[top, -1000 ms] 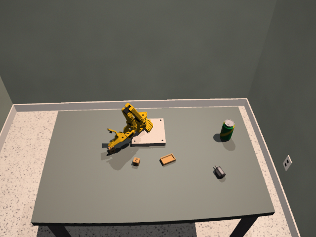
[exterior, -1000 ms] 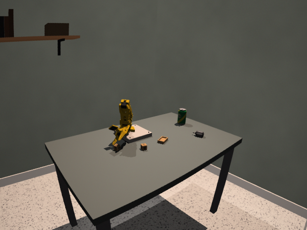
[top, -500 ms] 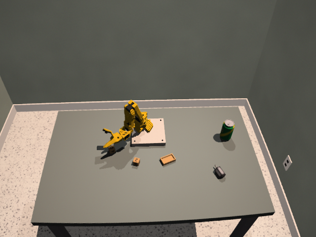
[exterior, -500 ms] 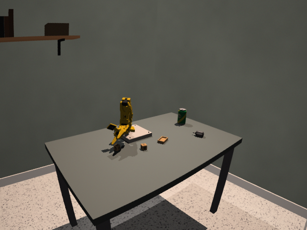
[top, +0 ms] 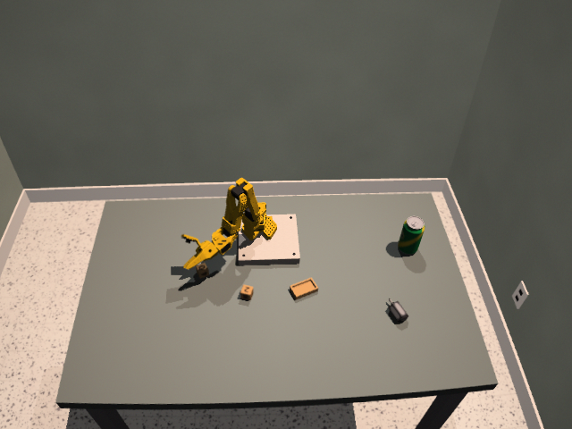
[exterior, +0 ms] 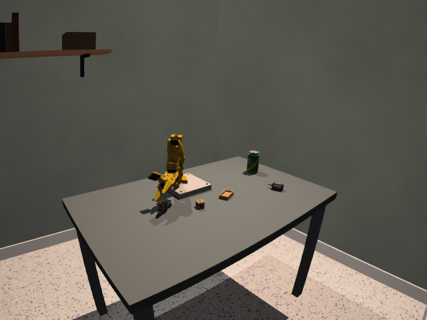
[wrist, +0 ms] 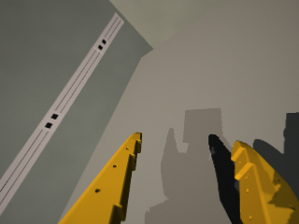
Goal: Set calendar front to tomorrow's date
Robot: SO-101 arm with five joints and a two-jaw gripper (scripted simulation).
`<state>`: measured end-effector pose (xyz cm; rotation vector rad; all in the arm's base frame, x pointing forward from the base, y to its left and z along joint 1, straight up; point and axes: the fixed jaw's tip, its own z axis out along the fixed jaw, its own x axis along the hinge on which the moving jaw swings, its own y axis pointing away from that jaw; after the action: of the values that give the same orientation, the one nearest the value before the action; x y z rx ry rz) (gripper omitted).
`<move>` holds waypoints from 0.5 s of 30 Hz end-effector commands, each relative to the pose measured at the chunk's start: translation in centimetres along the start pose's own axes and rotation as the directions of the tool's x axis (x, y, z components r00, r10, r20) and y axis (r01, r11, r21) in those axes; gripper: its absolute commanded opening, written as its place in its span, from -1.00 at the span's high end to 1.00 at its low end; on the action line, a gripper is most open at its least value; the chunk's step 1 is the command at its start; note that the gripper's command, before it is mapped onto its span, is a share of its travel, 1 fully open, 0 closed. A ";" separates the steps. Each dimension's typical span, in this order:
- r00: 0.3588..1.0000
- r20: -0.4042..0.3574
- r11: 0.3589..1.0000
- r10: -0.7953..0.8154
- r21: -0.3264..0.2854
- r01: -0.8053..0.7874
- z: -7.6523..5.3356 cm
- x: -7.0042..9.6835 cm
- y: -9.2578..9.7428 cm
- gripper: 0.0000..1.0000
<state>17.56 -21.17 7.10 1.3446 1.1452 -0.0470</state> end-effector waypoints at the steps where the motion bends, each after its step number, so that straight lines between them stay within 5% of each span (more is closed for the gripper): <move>1: 0.986 -0.149 0.989 -0.080 0.109 0.097 0.8 -0.4 0.8 0.30; 15: 0.969 -0.205 0.977 -0.140 0.127 0.168 0.0 -0.8 1.3 0.30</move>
<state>17.74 -21.34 7.45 1.3587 1.2414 -0.0943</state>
